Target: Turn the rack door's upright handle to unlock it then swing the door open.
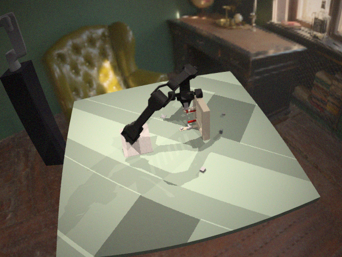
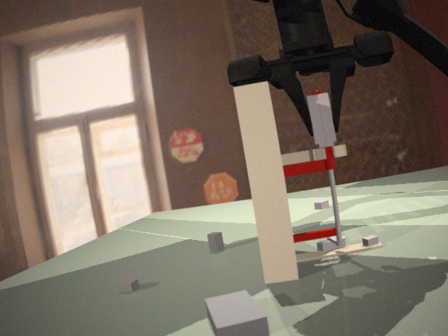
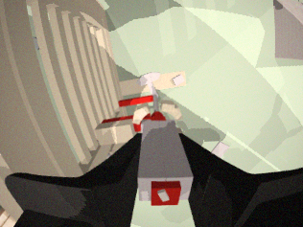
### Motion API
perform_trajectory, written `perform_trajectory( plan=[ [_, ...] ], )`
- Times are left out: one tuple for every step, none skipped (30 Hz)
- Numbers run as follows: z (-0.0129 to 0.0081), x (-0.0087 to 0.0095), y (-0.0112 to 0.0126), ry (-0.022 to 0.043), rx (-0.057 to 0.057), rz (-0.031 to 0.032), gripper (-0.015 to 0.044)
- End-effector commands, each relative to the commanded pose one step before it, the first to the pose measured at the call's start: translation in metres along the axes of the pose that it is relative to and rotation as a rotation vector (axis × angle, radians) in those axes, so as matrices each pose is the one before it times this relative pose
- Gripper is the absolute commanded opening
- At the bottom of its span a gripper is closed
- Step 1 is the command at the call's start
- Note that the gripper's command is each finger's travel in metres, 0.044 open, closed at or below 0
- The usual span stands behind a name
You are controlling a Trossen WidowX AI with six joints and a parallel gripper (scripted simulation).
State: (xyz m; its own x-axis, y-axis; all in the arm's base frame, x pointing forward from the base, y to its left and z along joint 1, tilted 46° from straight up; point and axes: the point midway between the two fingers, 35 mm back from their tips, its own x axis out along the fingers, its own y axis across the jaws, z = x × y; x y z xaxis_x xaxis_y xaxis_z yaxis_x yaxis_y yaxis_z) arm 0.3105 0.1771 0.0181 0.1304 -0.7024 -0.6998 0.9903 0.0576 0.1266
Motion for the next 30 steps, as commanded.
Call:
perform_trajectory(
  plan=[
    [-0.00006, 0.00028, 0.00012, -0.00062, 0.0016, 0.00004, 0.0020],
    [0.00000, 0.00000, 0.00000, 0.00000, 0.0000, 0.00000, 0.0020],
    [0.00008, 0.00000, -0.00011, 0.00000, -0.0037, -0.00001, 0.0020],
    [0.00024, -0.00001, -0.00033, -0.00001, -0.0110, -0.00002, 0.0020],
    [0.00039, -0.00001, -0.00056, -0.00001, -0.0184, -0.00003, 0.0020],
    [0.00044, -0.00001, -0.00065, -0.00001, -0.0212, -0.00003, 0.0020],
    [0.00045, -0.00001, -0.00070, -0.00001, -0.0224, -0.00003, 0.0020],
    [0.00043, -0.00001, -0.00071, -0.00001, -0.0224, -0.00003, 0.0020],
    [0.00043, -0.00001, -0.00073, -0.00001, -0.0224, -0.00003, 0.0020],
    [0.00041, -0.00001, -0.00074, -0.00001, -0.0224, -0.00003, 0.0020],
    [0.00040, 0.00000, -0.00076, -0.00001, -0.0224, -0.00004, 0.0020],
    [0.00039, 0.00000, -0.00078, -0.00001, -0.0216, -0.00004, 0.0020],
    [0.00038, 0.00000, -0.00079, -0.00001, -0.0216, -0.00004, 0.0020],
    [0.00036, 0.00000, -0.00080, -0.00001, -0.0216, -0.00004, 0.0020],
    [0.00039, 0.00000, -0.00089, 0.00000, -0.0212, -0.00002, 0.0020],
    [0.00037, 0.00000, -0.00090, 0.00000, -0.0213, -0.00002, 0.0020],
    [0.00035, 0.00001, -0.00091, 0.00000, -0.0213, -0.00002, 0.0020],
    [0.00042, 0.00000, -0.00108, -0.00002, -0.0214, -0.00005, 0.0020],
    [0.00040, 0.00001, -0.00110, -0.00001, -0.0216, -0.00005, 0.0020],
    [0.00038, 0.00001, -0.00111, -0.00001, -0.0216, -0.00005, 0.0020],
    [0.00049, 0.00000, -0.00141, -0.00002, -0.0227, -0.00007, 0.0020],
    [0.00046, 0.00001, -0.00143, -0.00002, -0.0229, -0.00007, 0.0020],
    [0.00042, 0.00002, -0.00145, -0.00002, -0.0229, -0.00007, 0.0020],
    [0.00048, 0.00000, -0.00166, -0.00002, -0.0221, -0.00008, 0.0020],
    [0.00044, 0.00001, -0.00167, -0.00002, -0.0221, -0.00008, 0.0020],
    [0.00040, 0.00002, -0.00169, -0.00002, -0.0221, -0.00008, 0.0020],
    [0.00044, 0.00001, -0.00183, -0.00002, -0.0211, -0.00008, 0.0020],
    [0.00040, 0.00002, -0.00185, -0.00002, -0.0212, -0.00009, 0.0020],
    [0.00036, 0.00003, -0.00187, -0.00002, -0.0212, -0.00009, 0.0020],
    [0.00042, 0.00001, -0.00201, -0.00002, -0.0204, -0.00009, 0.0020]
  ],
)
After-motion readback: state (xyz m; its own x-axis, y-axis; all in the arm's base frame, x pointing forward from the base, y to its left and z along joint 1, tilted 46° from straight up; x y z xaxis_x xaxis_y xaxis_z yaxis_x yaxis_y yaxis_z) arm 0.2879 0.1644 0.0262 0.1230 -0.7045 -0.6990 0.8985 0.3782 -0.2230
